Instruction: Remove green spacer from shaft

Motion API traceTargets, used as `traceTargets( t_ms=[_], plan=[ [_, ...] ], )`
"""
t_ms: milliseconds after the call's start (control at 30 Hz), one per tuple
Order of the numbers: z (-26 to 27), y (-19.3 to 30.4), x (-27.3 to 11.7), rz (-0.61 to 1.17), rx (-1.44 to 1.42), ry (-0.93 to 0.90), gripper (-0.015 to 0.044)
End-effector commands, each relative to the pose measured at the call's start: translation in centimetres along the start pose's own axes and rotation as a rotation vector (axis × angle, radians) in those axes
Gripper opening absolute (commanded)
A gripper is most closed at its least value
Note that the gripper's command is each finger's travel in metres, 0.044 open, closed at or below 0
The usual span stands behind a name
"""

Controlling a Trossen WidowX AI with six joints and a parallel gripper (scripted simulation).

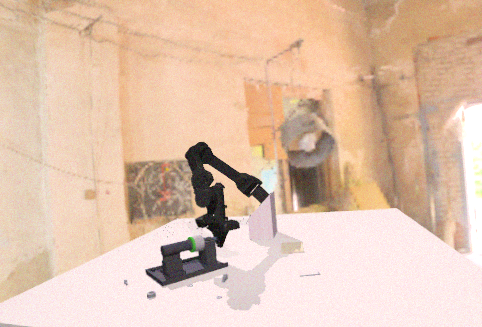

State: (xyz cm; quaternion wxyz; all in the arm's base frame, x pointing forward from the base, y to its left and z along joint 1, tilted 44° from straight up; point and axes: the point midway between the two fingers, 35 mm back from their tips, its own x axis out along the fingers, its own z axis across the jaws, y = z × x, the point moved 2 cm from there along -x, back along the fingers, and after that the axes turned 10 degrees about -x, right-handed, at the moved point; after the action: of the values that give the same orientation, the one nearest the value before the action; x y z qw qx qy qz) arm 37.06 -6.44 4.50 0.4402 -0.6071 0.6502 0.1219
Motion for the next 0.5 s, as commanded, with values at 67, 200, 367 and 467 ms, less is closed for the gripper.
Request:
traceTargets(
  t_ms=[67, 200, 367, 467],
  plan=[
    [0.09, 0.26, 0.02, 0.004, -0.003, -0.001, 0.0000],
    [0.09, 0.29, 0.02, 0.004, -0.003, -0.001, 0.0000],
    [0.10, 0.34, 0.02, 0.004, -0.003, -0.001, 0.0000],
    [0.11, 0.37, 0.02, 0.004, -0.003, -0.001, 0.0000]
  ],
)
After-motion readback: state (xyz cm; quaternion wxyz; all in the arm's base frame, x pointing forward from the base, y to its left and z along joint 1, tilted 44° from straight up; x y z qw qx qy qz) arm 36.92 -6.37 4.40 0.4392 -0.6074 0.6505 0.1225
